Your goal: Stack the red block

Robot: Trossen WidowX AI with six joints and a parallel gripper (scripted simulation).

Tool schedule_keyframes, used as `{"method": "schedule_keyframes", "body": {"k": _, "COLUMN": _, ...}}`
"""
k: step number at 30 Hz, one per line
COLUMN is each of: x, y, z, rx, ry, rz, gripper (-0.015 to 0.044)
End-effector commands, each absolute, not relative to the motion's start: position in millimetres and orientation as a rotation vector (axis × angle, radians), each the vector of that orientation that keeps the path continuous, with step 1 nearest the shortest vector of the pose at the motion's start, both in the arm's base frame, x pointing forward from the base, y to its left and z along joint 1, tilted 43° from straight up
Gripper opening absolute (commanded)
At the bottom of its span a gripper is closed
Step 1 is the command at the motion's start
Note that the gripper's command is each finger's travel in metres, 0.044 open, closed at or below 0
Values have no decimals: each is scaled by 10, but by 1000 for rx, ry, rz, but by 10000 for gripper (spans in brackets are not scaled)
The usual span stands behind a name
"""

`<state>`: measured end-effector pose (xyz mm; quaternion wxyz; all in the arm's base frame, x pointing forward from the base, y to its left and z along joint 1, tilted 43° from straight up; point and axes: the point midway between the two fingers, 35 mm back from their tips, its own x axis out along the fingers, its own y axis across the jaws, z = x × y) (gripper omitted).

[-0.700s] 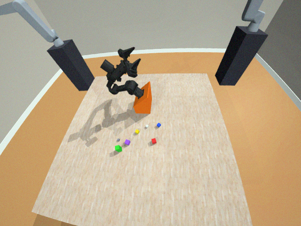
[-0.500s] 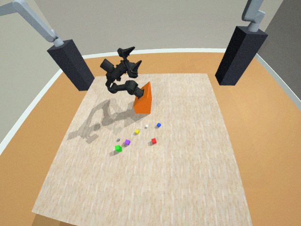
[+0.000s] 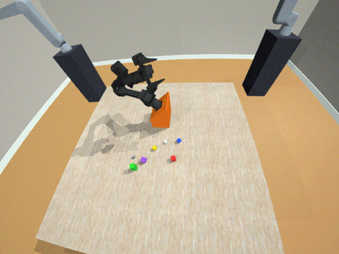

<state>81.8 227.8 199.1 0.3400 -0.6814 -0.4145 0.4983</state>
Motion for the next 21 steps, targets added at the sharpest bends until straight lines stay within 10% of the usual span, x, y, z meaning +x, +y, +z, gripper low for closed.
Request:
{"method": "schedule_keyframes", "body": {"k": 1, "x": 1011, "y": 2306, "z": 1912, "rx": -1747, "ry": -852, "rz": 1353, "gripper": 440}}
{"method": "schedule_keyframes", "body": {"k": 21, "x": 1948, "y": 2231, "z": 1343, "rx": -1491, "ry": 225, "rz": 1299, "gripper": 440}}
